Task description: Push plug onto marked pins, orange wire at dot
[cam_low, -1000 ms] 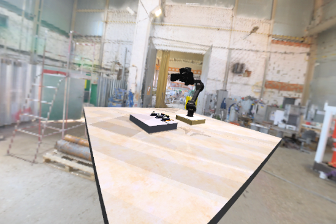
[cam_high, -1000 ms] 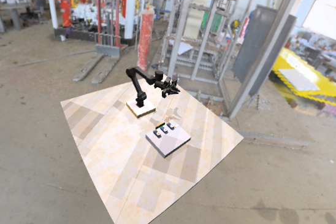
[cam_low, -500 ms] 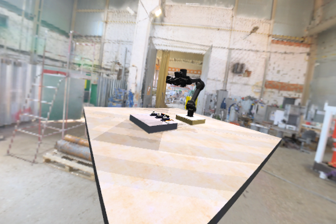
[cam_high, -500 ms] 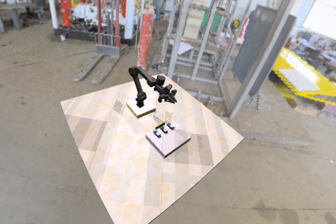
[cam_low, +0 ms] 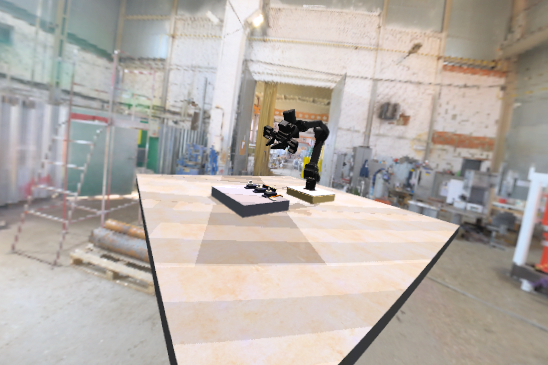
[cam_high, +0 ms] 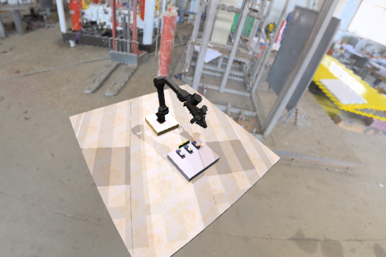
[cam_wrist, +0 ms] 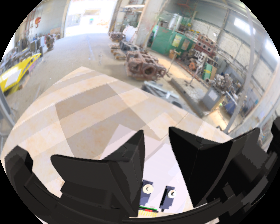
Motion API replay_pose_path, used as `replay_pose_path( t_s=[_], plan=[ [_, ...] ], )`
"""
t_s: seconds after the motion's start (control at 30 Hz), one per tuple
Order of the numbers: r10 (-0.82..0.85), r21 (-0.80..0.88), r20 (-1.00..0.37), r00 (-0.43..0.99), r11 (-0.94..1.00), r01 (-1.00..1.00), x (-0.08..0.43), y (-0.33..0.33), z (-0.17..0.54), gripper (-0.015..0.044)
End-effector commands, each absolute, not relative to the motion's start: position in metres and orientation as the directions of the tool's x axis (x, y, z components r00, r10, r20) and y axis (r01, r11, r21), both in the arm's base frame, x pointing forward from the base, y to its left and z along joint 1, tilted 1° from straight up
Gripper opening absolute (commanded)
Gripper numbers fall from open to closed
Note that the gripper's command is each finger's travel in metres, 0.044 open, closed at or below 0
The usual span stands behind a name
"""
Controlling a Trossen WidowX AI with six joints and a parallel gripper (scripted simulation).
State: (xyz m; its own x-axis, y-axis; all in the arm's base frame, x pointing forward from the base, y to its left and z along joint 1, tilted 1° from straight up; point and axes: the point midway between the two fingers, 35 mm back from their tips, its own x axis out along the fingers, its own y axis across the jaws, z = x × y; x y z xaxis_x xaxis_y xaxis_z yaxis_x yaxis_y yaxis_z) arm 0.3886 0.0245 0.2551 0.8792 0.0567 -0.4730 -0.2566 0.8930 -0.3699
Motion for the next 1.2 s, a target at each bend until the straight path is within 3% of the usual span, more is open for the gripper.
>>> replay_pose_path(
  t_s=[0.0, 0.57, 1.17],
  plan=[
    [0.058, -0.408, -0.541, 0.839, 0.854, -0.322, 0.396, 0.029, 0.244, 0.0115],
    [0.060, -0.404, -0.844, 0.532, 0.582, -0.706, 0.417, 0.050, 0.173, 0.0115],
    [0.010, -0.100, -0.995, 0.104, 0.191, -0.976, 0.410, 0.071, 0.101, 0.0115]
  ],
)
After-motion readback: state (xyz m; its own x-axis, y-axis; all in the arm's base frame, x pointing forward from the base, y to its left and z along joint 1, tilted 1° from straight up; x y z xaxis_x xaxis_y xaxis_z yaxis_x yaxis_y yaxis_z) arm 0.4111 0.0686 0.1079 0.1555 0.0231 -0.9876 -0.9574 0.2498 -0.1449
